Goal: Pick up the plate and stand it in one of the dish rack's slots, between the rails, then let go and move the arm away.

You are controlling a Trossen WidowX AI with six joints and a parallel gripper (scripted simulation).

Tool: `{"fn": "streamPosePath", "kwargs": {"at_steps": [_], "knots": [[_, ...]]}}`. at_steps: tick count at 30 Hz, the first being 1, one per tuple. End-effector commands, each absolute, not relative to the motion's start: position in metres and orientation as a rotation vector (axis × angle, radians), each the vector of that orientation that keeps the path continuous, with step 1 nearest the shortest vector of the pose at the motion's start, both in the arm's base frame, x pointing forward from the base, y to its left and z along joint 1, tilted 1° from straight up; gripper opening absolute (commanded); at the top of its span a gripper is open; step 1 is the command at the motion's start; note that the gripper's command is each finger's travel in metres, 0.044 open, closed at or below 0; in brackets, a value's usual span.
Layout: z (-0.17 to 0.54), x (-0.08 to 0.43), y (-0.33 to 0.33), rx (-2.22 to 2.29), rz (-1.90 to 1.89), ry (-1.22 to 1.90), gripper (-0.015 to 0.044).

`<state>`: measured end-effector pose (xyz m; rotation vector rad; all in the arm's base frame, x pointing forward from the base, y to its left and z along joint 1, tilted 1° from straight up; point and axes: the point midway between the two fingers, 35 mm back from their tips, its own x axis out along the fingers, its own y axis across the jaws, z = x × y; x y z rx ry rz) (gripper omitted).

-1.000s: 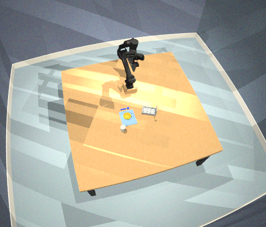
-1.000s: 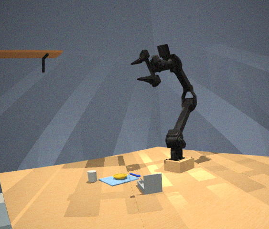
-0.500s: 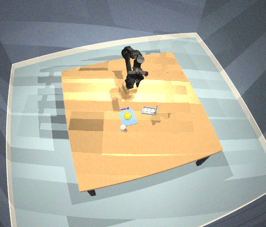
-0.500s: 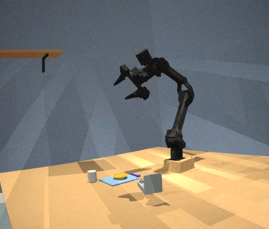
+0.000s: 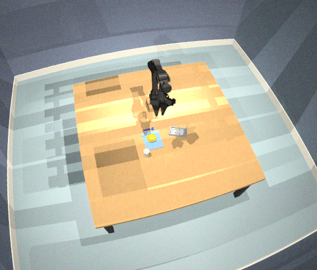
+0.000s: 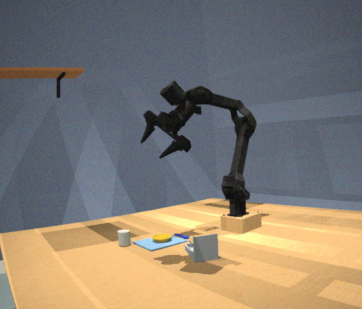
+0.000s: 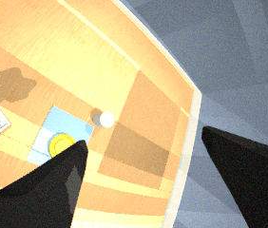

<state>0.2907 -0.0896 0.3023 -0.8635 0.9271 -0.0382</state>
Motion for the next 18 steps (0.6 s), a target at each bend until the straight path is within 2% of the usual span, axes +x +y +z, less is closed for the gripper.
{"fn": "streamPosePath", "kwargs": {"at_steps": [1, 18], "knots": [[0.265, 0.301, -0.097, -0.756, -0.021, 1.02, 0.04], [0.139, 0.306, -0.127, -0.291, -0.055, 1.326, 0.04]]}}
